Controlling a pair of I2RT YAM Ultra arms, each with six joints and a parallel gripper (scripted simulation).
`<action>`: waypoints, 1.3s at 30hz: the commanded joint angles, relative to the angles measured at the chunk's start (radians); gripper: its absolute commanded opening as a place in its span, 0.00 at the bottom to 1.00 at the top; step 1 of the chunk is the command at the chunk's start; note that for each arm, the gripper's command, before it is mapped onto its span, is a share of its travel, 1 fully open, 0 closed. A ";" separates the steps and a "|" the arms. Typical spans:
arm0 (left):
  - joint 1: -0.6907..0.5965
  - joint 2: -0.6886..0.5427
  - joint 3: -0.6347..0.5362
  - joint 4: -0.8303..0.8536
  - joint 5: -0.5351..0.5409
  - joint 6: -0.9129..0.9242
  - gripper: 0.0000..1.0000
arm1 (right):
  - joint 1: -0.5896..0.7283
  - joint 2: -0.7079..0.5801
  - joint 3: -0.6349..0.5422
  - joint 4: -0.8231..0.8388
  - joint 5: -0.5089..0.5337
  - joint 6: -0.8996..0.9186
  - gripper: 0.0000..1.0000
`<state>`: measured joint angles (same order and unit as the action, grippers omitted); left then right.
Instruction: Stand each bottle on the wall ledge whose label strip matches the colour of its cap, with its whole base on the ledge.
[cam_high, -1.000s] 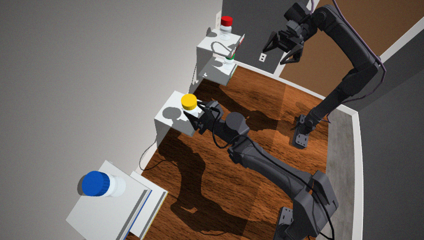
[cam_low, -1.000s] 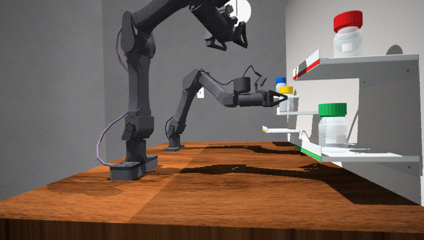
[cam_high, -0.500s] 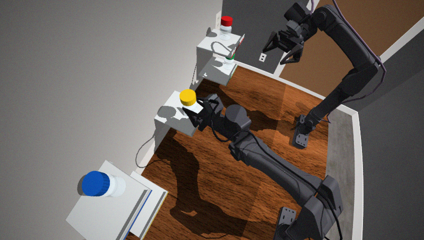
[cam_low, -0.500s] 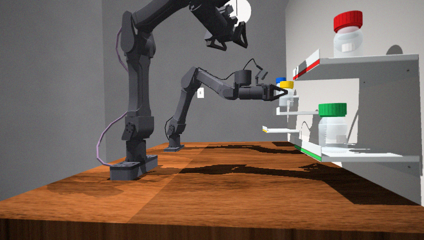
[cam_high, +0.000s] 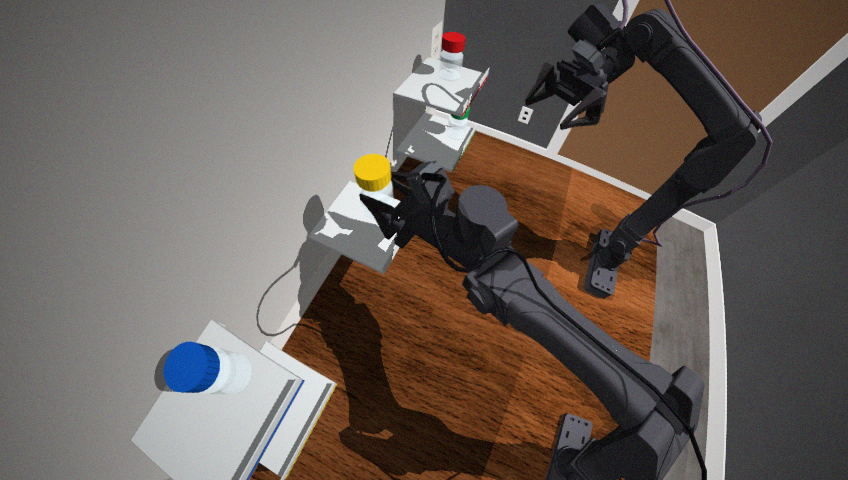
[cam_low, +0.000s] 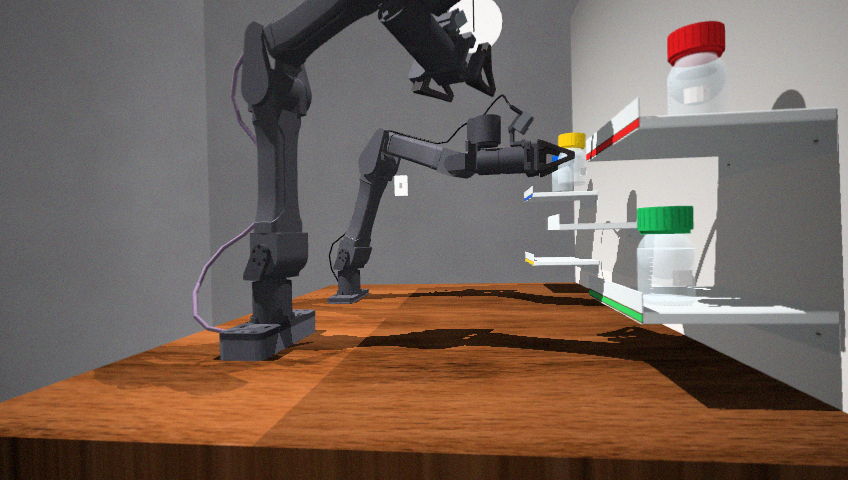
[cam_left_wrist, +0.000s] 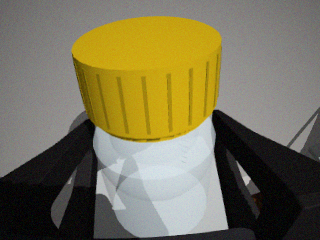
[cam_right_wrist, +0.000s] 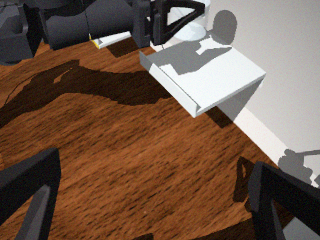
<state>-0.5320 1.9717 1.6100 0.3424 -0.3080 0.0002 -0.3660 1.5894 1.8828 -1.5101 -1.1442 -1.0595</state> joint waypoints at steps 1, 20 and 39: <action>-0.021 -0.053 0.011 0.037 0.004 -0.003 0.52 | -0.004 0.002 0.026 -0.020 -0.027 -0.006 0.88; -0.080 -0.294 -0.280 0.125 -0.044 -0.006 0.52 | -0.004 0.002 0.026 -0.020 -0.027 -0.006 0.88; -0.116 -0.431 -0.470 0.095 -0.106 -0.001 0.52 | -0.004 0.002 0.026 -0.020 -0.027 -0.006 0.88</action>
<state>-0.6369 1.5745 1.1458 0.4259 -0.3931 -0.0002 -0.3660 1.5894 1.8828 -1.5101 -1.1442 -1.0595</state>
